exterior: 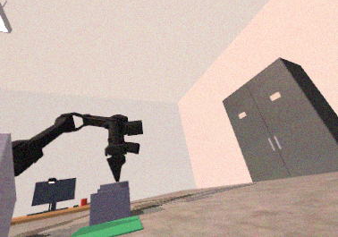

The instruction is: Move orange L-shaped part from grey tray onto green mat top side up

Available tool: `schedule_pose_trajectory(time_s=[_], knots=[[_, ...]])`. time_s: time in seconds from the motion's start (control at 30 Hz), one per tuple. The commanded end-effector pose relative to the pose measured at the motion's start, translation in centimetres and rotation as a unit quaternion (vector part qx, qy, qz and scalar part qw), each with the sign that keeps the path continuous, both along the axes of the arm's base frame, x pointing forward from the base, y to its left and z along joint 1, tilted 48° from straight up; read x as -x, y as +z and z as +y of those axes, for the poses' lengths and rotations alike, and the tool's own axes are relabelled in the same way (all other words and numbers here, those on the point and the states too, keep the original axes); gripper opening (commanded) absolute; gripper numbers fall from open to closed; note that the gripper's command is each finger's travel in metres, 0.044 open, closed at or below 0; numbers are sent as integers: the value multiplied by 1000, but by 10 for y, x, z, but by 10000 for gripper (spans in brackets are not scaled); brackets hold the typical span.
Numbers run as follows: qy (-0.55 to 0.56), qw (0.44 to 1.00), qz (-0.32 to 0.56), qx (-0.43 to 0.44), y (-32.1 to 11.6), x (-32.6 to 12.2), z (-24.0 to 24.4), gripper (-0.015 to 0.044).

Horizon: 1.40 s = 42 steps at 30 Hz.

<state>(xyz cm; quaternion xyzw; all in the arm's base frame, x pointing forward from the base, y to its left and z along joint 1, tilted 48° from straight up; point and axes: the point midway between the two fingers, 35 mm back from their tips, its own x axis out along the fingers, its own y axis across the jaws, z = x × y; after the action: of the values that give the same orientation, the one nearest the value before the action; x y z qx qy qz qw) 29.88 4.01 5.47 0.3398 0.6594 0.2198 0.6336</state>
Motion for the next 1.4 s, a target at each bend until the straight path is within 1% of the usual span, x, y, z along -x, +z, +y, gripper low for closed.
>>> schedule_pose_trajectory(time_s=[0.0, 0.37, 1.03, 1.37], knots=[[-3, 1000, 7, -6, -14, 4, 16, 180], [-3, 1000, 7, -6, -16, 4, 18, 180], [-3, 1000, 7, -7, -38, 3, 42, 180], [-3, 1000, 7, -7, -38, 3, 43, 180]])
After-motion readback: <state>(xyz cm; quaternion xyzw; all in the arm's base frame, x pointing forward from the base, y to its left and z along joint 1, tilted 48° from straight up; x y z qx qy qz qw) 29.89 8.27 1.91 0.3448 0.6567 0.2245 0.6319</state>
